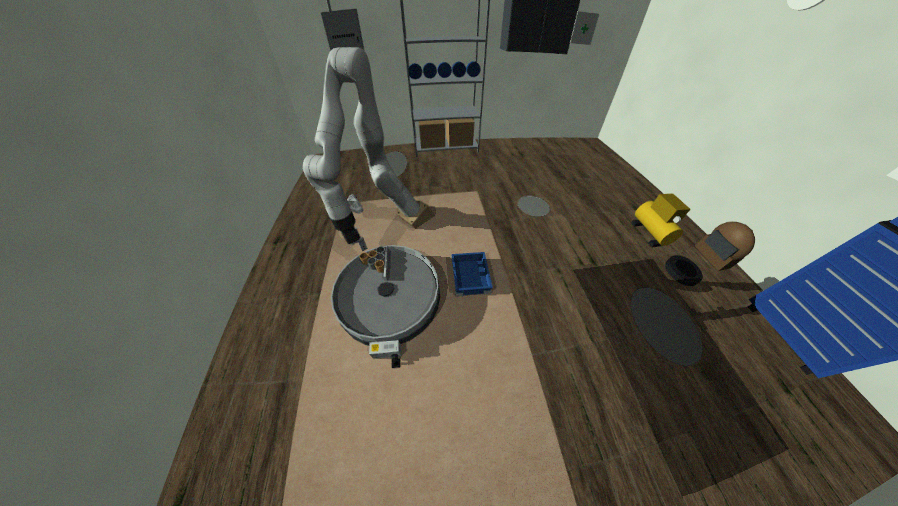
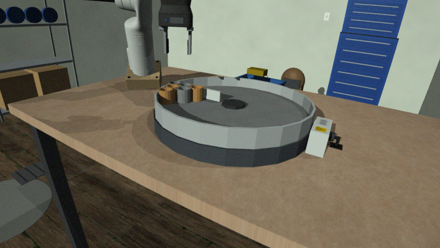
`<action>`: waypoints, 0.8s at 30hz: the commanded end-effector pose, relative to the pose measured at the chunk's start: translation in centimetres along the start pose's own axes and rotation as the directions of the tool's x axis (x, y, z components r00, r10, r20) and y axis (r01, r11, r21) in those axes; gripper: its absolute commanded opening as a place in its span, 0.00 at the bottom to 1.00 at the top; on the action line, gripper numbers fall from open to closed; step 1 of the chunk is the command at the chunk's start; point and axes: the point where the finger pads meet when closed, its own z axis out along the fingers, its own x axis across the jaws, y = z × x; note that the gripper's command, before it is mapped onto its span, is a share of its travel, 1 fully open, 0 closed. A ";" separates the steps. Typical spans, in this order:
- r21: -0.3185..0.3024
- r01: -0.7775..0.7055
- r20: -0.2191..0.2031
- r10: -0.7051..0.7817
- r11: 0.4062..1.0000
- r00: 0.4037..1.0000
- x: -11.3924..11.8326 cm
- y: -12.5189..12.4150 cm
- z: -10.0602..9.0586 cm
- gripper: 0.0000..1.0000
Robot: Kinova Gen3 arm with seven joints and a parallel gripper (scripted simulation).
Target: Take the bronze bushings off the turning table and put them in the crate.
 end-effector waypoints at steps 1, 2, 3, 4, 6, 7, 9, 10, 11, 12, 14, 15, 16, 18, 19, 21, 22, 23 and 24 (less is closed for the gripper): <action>-0.001 0.000 0.000 0.000 1.000 1.000 0.0 0.0 0.0 1.00; -0.001 0.000 0.000 0.000 1.000 1.000 0.0 0.0 0.0 1.00; -0.001 0.000 0.000 0.000 1.000 1.000 0.0 0.0 0.0 1.00; -0.001 0.000 0.000 0.000 1.000 1.000 0.0 0.0 0.0 1.00; -0.001 0.000 0.000 0.000 1.000 1.000 0.0 0.0 0.0 1.00; -0.001 0.000 0.000 0.000 1.000 1.000 0.0 0.0 0.0 1.00; -0.001 0.000 0.000 0.000 1.000 1.000 0.0 0.0 0.0 1.00; -0.001 0.000 0.000 0.000 1.000 1.000 0.0 0.0 0.0 1.00; -0.001 0.000 0.000 0.000 1.000 1.000 0.0 0.0 0.0 1.00; -0.001 0.000 0.000 0.000 1.000 1.000 0.0 0.0 0.0 1.00; -0.001 0.000 0.000 0.000 1.000 1.000 0.0 0.0 0.0 1.00; -0.001 0.000 0.000 0.000 1.000 1.000 0.0 0.0 0.0 1.00; -0.001 0.000 0.000 0.000 1.000 1.000 0.0 0.0 0.0 1.00; -0.001 0.000 0.000 0.000 1.000 1.000 0.0 0.0 0.0 1.00; -0.001 -0.035 0.000 0.035 0.999 0.999 0.4 -0.1 0.3 0.34; -0.001 -0.104 0.000 0.104 0.995 0.995 1.2 -0.5 0.8 0.34; -0.001 -0.139 0.000 0.139 0.990 0.990 1.6 -0.6 1.1 0.34; 0.000 -0.174 0.000 0.174 0.985 0.985 1.9 -0.8 1.4 0.34; 0.000 -0.174 0.000 0.174 0.985 0.985 1.9 -0.8 1.4 0.34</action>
